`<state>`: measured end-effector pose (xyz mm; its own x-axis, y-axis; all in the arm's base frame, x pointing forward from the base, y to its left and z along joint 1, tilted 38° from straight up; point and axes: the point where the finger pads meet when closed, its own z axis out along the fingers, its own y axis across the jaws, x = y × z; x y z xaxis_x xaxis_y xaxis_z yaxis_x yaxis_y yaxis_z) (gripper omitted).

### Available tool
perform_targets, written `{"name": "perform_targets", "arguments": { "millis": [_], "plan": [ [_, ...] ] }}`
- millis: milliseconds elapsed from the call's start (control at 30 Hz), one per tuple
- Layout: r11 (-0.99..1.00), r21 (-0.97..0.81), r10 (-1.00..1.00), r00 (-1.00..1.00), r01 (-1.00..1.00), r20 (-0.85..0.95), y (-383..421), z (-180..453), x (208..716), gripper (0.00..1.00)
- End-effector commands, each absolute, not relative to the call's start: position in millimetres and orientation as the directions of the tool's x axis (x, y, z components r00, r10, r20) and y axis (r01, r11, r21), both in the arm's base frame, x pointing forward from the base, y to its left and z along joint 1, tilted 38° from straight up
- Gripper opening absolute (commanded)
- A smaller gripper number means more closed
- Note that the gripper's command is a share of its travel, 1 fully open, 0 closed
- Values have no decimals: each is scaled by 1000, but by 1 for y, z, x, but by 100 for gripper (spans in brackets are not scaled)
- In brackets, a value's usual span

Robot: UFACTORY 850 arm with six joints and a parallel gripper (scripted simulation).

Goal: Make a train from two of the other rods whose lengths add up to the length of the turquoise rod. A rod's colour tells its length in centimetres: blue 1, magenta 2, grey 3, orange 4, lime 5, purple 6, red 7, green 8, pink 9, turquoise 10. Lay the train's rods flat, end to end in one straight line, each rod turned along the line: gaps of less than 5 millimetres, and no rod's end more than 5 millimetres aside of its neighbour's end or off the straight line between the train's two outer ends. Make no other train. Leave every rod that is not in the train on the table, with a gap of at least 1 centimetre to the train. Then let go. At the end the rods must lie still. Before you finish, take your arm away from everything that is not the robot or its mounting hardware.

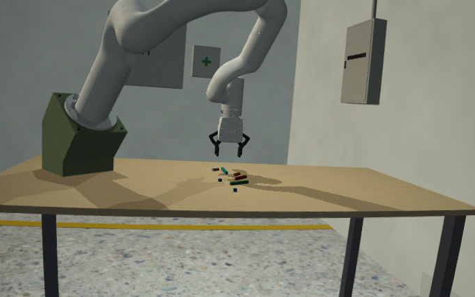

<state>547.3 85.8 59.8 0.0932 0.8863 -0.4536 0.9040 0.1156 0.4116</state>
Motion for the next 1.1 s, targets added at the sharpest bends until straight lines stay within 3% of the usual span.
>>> {"name": "perform_targets", "arguments": {
  "millis": [0, 300, 367, 1067],
  "plan": [
    [116, 413, 887, 93, 904, -453, 86, 60, 548, 100],
    [84, 428, 890, 125, 900, -438, 84, 63, 551, 100],
    [-51, 488, 893, 259, 872, -369, 73, 76, 564, 100],
    [-529, 611, 721, 692, 588, -42, 26, 127, 610, 100]
  ]
}}
